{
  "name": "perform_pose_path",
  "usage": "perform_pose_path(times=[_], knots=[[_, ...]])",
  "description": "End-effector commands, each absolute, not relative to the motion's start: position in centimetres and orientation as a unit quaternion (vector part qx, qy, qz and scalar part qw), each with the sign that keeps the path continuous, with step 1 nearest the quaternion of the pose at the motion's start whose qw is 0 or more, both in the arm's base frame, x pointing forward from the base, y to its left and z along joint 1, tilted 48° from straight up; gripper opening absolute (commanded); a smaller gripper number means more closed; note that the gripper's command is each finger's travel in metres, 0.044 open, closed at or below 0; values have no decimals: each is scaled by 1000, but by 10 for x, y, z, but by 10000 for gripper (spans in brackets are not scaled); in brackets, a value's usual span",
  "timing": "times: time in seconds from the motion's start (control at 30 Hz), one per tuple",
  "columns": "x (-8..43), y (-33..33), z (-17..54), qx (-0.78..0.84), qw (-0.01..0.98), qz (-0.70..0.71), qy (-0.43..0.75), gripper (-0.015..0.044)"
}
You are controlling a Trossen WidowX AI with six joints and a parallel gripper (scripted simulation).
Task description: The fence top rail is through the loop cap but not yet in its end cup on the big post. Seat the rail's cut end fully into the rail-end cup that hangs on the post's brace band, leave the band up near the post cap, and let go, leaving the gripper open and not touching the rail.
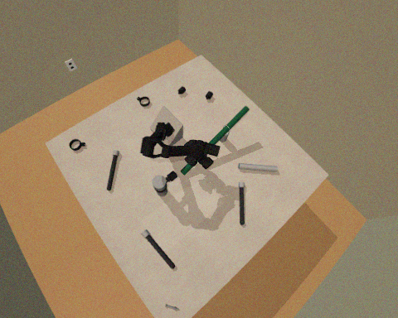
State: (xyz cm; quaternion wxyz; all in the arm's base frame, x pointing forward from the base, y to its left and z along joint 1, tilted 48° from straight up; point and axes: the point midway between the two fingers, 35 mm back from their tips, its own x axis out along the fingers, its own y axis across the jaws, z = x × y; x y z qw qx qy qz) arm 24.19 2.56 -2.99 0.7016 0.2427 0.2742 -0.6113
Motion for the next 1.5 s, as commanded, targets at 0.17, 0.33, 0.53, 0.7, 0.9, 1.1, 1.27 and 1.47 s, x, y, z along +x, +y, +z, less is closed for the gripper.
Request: perform_pose_path(times=[0.17,0.33,0.53,0.7,0.9,1.1,1.27,1.47], knots=[[241,29,-27,241,703,-610,274,0],[241,31,-22,234,704,-615,267,0],[239,38,-5,208,710,-628,242,0],[238,45,12,186,717,-636,217,0],[238,54,33,160,729,-640,184,0],[238,58,43,150,735,-639,170,0],[236,56,38,152,730,-642,176,0],[236,55,37,153,729,-643,178,0]])
